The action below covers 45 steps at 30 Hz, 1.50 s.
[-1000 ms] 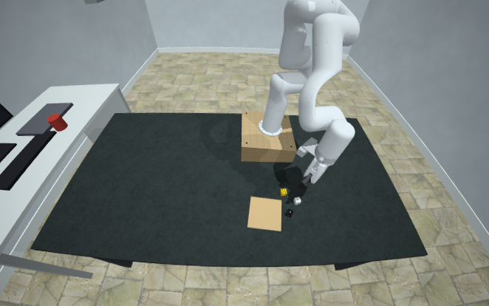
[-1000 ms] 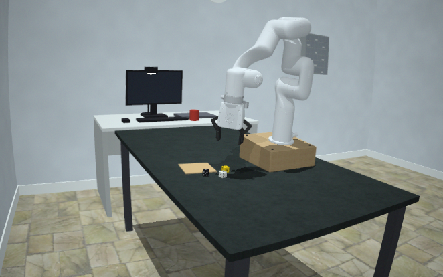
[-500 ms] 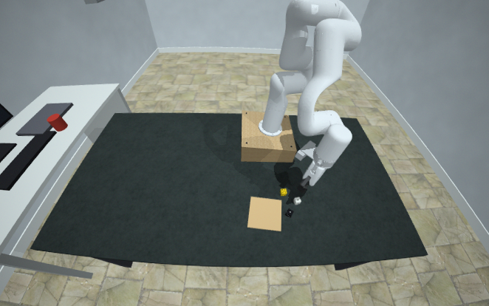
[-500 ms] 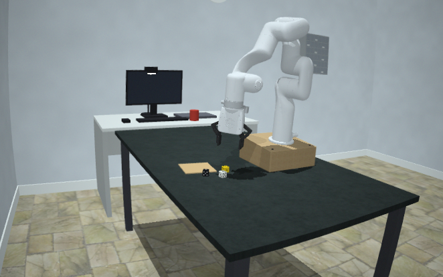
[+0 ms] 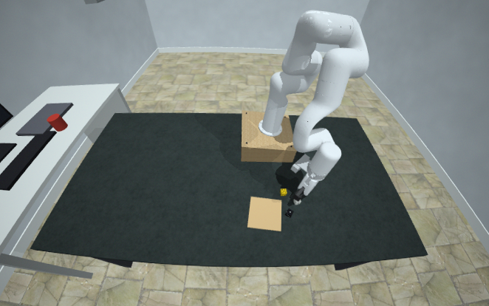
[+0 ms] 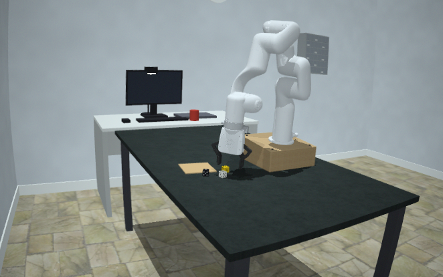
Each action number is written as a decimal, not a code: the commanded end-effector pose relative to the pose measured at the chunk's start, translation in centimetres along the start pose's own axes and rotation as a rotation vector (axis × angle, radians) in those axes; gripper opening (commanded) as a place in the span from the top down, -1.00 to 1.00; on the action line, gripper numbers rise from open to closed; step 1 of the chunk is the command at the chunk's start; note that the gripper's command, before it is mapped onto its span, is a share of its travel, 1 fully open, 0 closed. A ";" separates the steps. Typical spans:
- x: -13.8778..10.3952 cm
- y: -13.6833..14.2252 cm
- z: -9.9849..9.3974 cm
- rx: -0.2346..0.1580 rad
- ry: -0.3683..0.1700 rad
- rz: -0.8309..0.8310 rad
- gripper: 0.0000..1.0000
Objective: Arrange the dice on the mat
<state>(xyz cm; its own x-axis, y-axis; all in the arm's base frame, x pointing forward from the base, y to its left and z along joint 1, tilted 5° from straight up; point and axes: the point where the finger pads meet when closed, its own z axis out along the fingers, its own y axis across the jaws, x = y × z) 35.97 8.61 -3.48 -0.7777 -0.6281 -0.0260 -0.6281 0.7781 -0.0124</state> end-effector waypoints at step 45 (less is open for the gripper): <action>-0.9 -0.5 0.2 0.003 -0.006 0.000 -1.00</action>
<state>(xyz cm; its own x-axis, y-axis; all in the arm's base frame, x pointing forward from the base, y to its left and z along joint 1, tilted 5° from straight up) 36.33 8.70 -3.78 -0.7776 -0.6281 -0.0283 -0.6280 0.7781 -0.0135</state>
